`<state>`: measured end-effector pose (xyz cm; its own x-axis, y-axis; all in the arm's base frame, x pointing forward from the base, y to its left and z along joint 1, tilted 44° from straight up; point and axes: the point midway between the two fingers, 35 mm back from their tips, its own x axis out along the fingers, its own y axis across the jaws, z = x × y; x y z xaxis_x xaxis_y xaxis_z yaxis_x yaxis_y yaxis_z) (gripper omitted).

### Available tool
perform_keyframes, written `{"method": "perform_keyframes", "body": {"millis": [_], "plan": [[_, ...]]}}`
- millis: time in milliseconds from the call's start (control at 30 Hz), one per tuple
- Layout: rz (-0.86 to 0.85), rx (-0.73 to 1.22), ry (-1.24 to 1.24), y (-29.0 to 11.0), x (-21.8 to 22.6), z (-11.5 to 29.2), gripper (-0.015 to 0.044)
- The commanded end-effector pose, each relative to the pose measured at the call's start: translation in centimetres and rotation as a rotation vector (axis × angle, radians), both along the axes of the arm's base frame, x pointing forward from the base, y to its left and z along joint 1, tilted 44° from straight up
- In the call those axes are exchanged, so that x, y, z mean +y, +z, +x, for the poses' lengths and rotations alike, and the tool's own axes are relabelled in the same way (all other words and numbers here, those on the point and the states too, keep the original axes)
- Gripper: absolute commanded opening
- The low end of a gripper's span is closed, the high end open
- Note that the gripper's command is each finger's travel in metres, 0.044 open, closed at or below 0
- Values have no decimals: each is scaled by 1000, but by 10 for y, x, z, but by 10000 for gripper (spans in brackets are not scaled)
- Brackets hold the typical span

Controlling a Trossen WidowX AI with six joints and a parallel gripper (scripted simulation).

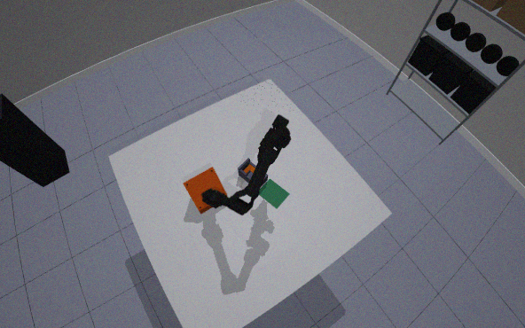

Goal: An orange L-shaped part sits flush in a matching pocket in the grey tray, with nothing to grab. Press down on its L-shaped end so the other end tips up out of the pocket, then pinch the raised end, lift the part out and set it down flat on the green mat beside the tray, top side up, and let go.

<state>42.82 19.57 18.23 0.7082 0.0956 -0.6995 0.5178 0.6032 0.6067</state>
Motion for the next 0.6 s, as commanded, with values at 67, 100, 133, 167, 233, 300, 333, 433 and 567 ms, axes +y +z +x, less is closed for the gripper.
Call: {"method": "perform_keyframes", "body": {"millis": [67,100,133,167,233,300,333,433,567], "plan": [[-533,390,251,-105,-25,-60,180],[-638,476,318,-120,-32,-74,180],[-744,567,393,-133,-41,-89,180],[-850,662,476,-144,-50,-105,180],[-1059,870,661,-160,-71,-135,180],[-1187,1014,796,-164,-84,-153,180],[-1203,1033,814,-164,-86,-156,180],[-1203,1033,814,-164,-86,-156,180],[-1203,1033,814,-164,-86,-156,180]]}}
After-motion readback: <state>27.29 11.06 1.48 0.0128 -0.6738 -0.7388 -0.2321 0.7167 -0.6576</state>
